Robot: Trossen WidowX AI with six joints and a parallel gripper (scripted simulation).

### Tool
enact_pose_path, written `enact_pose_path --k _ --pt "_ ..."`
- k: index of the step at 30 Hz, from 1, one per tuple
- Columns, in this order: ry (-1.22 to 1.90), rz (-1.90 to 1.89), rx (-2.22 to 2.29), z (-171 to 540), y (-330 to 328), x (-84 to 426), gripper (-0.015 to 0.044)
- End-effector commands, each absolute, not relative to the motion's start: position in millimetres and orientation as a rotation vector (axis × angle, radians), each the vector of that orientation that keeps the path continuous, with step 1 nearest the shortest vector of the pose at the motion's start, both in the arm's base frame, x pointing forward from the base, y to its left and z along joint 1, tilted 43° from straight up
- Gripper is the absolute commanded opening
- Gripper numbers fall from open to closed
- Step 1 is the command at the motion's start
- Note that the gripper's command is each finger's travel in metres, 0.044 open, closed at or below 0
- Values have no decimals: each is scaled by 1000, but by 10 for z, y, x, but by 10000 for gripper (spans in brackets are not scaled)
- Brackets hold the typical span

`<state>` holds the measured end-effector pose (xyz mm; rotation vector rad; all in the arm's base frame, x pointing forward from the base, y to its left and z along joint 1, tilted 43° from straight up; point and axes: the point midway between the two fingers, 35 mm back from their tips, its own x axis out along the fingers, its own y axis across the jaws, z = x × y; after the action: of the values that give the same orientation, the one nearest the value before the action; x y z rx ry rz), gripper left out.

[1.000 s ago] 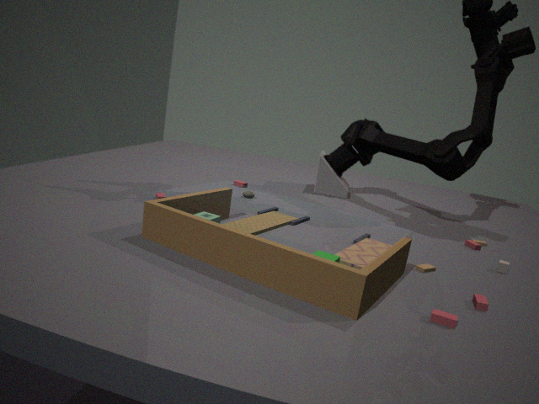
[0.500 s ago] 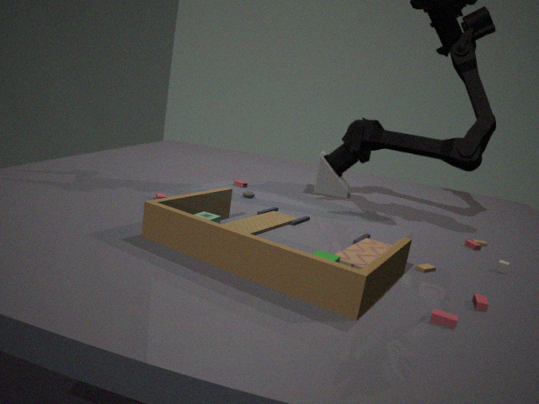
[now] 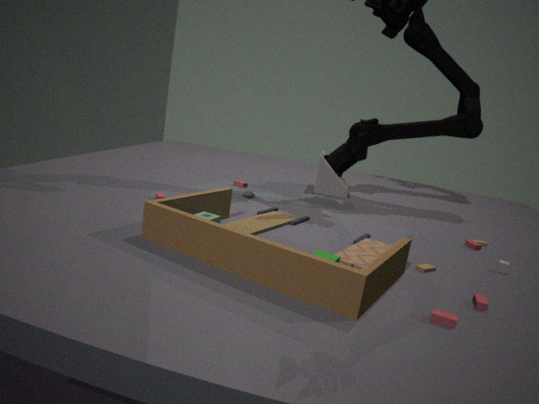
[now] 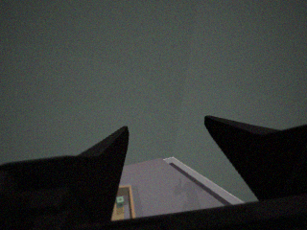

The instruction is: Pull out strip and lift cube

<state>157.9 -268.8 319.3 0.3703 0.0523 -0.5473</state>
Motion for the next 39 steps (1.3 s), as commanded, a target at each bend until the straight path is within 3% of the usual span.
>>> enact_pose_path --k 1,11,19,38,39 --pt "157 -354 459 2725 -2508 2101 400" --pt "375 -39 558 1893 -1851 2815 400" --pt "608 279 691 1145 -877 3148 400" --pt "616 289 695 1121 -841 3151 400" --pt "624 289 698 1112 -843 3161 374"
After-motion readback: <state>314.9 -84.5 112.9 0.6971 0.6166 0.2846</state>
